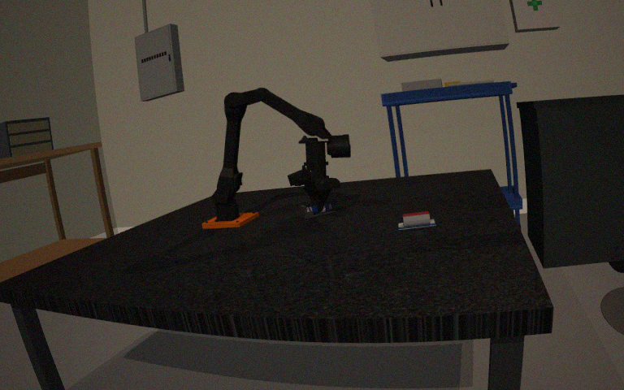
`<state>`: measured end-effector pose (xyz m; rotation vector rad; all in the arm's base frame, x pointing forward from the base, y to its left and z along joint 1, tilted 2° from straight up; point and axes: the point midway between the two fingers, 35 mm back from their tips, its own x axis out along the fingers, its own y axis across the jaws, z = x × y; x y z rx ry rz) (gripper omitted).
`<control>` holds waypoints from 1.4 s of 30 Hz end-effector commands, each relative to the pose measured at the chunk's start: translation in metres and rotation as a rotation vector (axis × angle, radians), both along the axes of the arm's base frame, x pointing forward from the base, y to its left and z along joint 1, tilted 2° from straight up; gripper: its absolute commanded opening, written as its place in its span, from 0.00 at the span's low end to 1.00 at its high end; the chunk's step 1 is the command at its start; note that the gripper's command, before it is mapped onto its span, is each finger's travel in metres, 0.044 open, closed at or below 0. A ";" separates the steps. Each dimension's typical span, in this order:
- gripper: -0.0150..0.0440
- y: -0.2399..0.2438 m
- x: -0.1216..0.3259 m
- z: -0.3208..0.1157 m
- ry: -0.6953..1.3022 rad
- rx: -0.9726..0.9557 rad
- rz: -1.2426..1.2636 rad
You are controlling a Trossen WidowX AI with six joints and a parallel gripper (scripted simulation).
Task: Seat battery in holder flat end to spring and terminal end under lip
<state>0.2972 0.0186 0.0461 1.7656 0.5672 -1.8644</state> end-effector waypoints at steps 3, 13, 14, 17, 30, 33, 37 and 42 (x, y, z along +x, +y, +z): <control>0.39 -0.001 -0.002 0.000 -0.012 0.014 0.005; 0.39 -0.006 -0.009 -0.001 -0.011 0.009 0.005; 0.39 -0.006 -0.009 -0.001 -0.011 0.009 0.005; 0.39 -0.006 -0.009 -0.001 -0.011 0.009 0.005; 0.53 -0.006 -0.009 -0.001 -0.012 0.009 0.005; 0.57 -0.006 -0.009 0.000 -0.012 0.009 0.005; 0.57 -0.006 -0.009 0.005 -0.012 0.009 0.004; 0.57 -0.006 -0.010 0.014 -0.012 0.009 0.002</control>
